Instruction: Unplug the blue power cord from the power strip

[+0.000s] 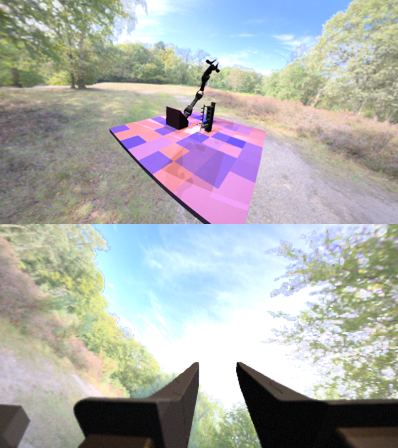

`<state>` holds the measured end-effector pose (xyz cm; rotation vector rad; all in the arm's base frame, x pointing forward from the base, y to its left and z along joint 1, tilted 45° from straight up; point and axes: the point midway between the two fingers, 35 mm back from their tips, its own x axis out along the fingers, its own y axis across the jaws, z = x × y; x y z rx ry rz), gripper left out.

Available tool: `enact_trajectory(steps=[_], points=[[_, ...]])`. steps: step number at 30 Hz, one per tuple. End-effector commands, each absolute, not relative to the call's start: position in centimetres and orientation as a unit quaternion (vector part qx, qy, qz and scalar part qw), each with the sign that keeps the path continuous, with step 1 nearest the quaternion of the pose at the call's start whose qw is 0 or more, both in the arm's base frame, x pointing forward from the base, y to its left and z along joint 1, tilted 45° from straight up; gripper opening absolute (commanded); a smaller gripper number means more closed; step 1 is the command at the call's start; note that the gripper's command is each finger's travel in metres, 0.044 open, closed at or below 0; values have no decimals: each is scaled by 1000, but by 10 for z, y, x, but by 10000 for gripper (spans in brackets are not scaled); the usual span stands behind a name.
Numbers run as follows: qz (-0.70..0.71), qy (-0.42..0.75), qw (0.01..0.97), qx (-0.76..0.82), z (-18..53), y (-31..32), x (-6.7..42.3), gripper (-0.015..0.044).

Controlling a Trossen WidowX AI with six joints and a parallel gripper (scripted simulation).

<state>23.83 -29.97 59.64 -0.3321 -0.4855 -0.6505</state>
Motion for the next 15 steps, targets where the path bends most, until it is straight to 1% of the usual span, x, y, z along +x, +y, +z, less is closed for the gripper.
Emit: enact_trajectory(steps=[1, 8, 15], points=[[-287, -163, 942, -55, 535, -321, 277, 160], [-247, -34, 961, 120, 428, -331, 330, 160], [-217, 107, 927, 287, 317, -313, 365, 160]])
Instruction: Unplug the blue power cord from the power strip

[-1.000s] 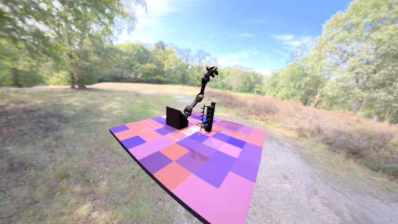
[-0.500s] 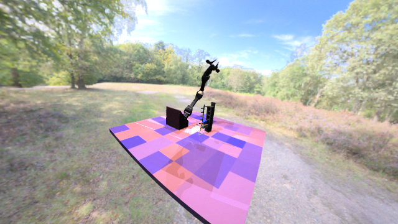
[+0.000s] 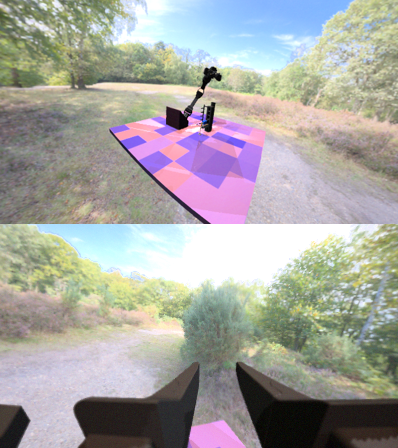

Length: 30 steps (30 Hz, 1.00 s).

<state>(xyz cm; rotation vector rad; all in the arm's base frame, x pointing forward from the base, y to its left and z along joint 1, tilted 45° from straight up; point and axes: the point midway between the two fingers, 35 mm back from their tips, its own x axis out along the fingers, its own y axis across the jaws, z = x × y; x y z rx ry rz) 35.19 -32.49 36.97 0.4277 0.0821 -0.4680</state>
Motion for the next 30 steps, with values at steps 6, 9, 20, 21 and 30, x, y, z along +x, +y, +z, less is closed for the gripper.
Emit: enact_trajectory(steps=[6, 9, 20, 21, 30], points=[[-201, 238, 852, 420, 223, -276, 377, 160], [-199, 303, 800, 478, 181, -251, 375, 160], [-233, 539, 506, 631, 61, -132, 325, 160], [-239, 558, 474, 638, 54, -121, 317, 160], [-296, 657, 253, 646, 32, -55, 266, 160]])
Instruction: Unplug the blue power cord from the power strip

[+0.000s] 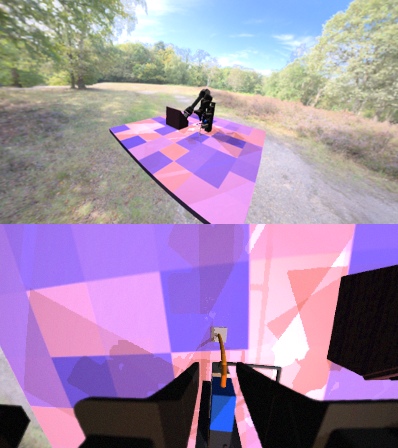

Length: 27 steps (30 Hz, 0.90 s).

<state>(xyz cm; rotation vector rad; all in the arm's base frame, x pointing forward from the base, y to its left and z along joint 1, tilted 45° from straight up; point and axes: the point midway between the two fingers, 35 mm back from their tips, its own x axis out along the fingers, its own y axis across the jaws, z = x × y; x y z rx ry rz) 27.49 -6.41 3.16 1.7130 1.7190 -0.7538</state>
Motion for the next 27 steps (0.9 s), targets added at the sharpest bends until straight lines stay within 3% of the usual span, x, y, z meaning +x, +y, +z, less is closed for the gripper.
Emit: enact_trajectory(steps=[1, 27], points=[[-296, 657, 253, 646, 32, -55, 266, 160], [-296, 657, 253, 646, 51, -35, 268, 160]])
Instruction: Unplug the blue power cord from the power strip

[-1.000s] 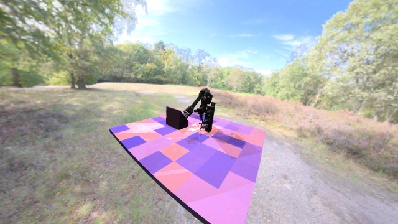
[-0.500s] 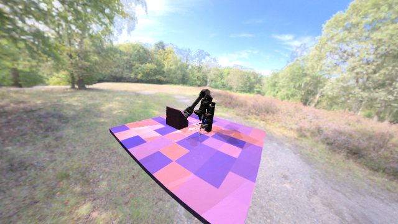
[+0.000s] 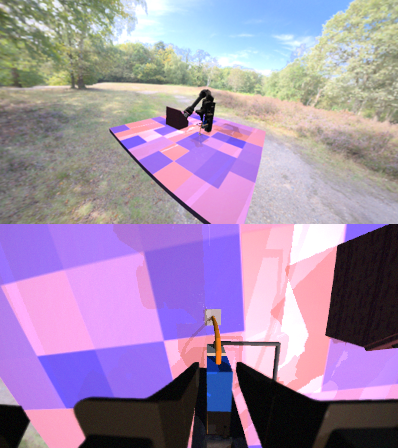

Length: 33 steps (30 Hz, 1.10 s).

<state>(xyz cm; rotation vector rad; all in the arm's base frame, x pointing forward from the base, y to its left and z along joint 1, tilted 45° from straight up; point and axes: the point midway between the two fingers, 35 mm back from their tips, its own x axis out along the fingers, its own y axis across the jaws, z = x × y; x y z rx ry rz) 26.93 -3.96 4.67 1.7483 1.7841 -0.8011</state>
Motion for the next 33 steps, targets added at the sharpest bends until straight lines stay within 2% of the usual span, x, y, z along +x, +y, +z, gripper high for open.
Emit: enact_trajectory(steps=[1, 24, 28, 33], points=[[-296, 657, 253, 646, 52, -34, 268, 160], [-295, 657, 252, 646, 51, -17, 267, 160], [-294, 658, 256, 644, 53, -19, 268, 55], [-294, 658, 256, 644, 53, -19, 268, 22]])
